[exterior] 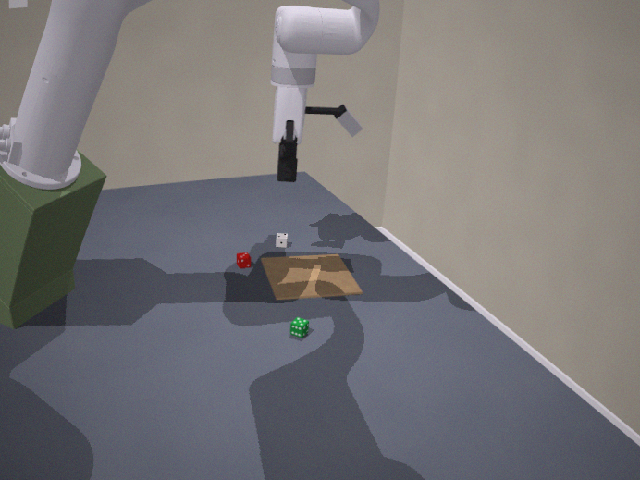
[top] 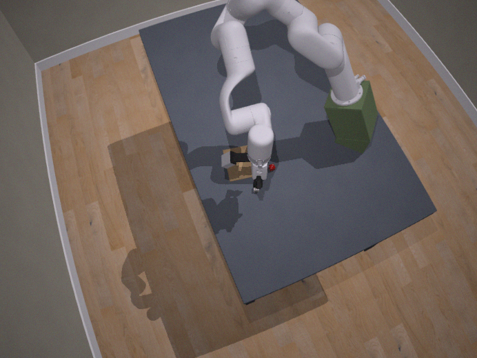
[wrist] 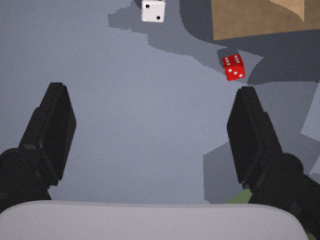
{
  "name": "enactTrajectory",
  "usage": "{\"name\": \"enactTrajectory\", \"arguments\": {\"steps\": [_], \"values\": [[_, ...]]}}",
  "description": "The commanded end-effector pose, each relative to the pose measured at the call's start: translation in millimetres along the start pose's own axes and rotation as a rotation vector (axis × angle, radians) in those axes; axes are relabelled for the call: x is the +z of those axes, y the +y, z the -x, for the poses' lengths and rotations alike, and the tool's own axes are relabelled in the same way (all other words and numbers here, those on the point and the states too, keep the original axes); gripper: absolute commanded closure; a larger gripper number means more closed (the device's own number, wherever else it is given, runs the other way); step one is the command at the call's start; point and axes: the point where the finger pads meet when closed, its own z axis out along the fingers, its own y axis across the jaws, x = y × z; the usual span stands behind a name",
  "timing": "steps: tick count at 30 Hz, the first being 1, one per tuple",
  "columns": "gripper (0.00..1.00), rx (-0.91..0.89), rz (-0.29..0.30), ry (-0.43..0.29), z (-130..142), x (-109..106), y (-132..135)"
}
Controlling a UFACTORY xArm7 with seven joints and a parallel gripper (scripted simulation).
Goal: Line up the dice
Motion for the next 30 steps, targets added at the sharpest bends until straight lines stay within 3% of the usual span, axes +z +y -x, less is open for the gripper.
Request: {"name": "enactTrajectory", "arguments": {"steps": [1, 30], "values": [[0.0, 0.003, -0.003, 0.003, -0.4, -1.2, -1.3], [0.0, 0.018, -0.003, 0.003, 0.7, -0.7, -0.6]]}}
